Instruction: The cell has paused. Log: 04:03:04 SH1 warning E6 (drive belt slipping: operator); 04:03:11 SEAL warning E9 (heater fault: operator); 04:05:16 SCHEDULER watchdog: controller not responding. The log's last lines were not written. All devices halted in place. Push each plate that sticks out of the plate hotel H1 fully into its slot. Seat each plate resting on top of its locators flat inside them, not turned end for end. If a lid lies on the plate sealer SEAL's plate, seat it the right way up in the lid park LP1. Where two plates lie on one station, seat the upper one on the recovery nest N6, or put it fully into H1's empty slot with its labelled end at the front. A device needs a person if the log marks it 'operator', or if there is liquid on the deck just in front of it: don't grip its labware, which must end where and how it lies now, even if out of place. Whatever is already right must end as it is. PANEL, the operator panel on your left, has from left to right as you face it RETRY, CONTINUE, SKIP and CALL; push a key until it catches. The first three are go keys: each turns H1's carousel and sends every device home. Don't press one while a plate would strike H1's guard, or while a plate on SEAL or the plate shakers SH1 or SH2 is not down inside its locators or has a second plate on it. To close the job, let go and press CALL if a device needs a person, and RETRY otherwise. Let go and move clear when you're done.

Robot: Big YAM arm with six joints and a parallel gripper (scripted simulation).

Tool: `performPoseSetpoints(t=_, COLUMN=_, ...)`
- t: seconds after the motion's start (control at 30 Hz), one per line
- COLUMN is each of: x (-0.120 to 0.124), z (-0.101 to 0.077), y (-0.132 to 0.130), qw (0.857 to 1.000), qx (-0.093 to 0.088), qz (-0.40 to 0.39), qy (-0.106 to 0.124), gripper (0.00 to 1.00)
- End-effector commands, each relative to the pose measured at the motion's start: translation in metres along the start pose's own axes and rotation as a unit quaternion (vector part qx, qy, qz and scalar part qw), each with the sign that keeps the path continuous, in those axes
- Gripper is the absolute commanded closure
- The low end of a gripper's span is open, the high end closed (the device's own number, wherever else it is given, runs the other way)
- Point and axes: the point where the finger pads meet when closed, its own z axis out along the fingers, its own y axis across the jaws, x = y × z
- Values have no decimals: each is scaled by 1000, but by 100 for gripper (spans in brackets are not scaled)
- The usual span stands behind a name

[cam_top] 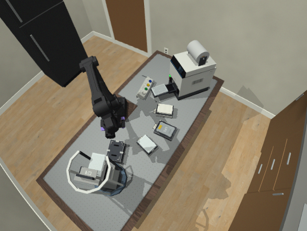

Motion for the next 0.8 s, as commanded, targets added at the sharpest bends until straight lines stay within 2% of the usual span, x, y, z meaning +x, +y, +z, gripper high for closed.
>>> performPoseSetpoints(t=0.0, x=-18, z=-28, y=-10, qw=998, qx=-10, qz=42, qy=-42, gripper=0)
performPoseSetpoints(t=0.4, x=-30, z=-20, y=-43, qw=999, qx=-3, qz=29, qy=-29, gripper=0)
performPoseSetpoints(t=0.77, x=-43, z=-22, y=-79, qw=999, qx=1, qz=29, qy=-34, gripper=0)
